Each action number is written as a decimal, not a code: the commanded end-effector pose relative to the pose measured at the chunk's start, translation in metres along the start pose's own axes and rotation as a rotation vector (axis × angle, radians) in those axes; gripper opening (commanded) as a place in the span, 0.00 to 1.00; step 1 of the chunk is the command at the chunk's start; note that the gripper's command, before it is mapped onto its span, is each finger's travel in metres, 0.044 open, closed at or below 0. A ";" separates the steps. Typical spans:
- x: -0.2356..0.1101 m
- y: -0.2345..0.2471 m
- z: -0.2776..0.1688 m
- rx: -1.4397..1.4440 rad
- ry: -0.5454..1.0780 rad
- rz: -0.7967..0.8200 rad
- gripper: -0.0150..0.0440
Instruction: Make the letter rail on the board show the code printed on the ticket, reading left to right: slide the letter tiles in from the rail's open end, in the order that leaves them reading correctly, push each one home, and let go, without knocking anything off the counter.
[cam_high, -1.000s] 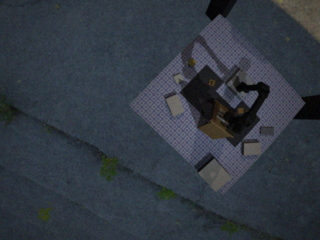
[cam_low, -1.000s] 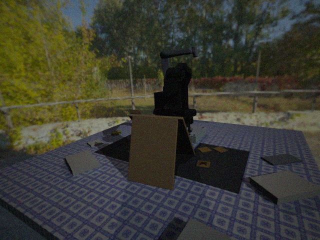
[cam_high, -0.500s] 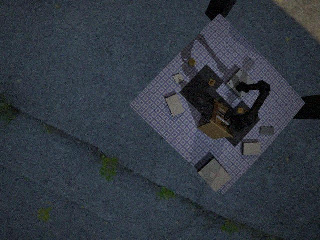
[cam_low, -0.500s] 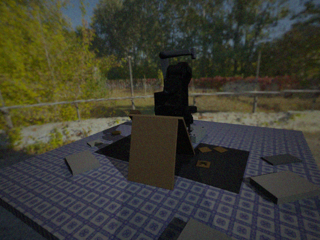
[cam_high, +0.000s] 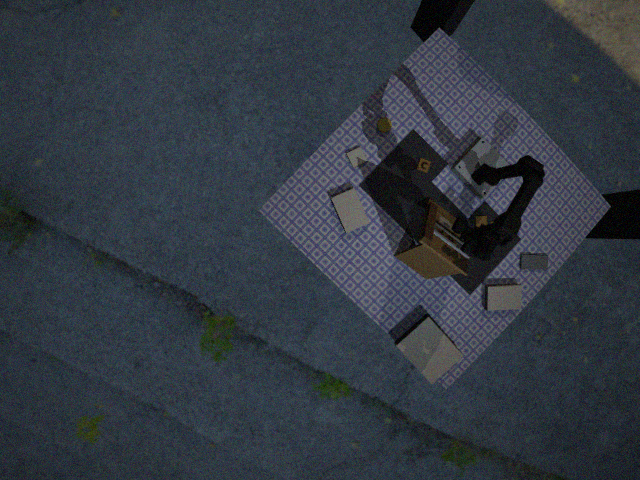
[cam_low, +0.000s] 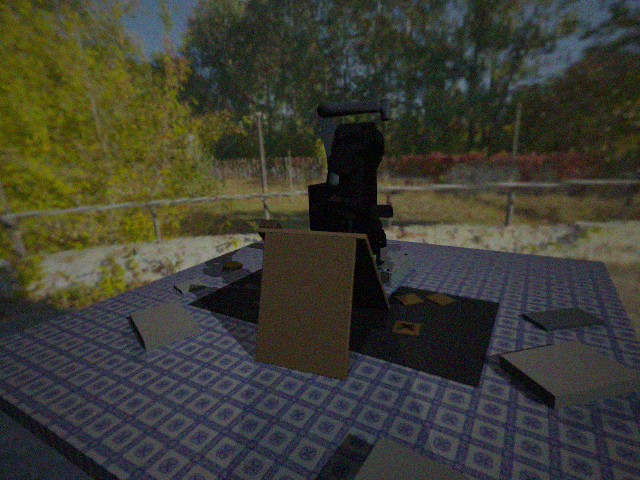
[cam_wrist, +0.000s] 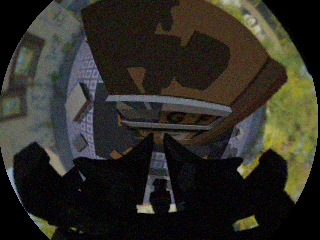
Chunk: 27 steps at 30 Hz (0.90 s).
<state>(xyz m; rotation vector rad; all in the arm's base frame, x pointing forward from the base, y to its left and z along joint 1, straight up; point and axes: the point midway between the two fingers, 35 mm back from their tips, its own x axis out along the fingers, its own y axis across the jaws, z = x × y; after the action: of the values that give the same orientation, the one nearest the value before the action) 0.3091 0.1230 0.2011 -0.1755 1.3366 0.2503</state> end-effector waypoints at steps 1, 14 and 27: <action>-0.030 -0.012 -0.010 0.007 -0.128 0.018 0.52; -0.113 -0.044 -0.070 -0.004 -0.619 -0.014 1.00; -0.114 -0.044 -0.071 -0.005 -0.626 -0.015 1.00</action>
<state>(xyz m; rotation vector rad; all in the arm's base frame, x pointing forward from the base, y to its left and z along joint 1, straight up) 0.2318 0.0522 0.2971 -0.0970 0.7143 0.2616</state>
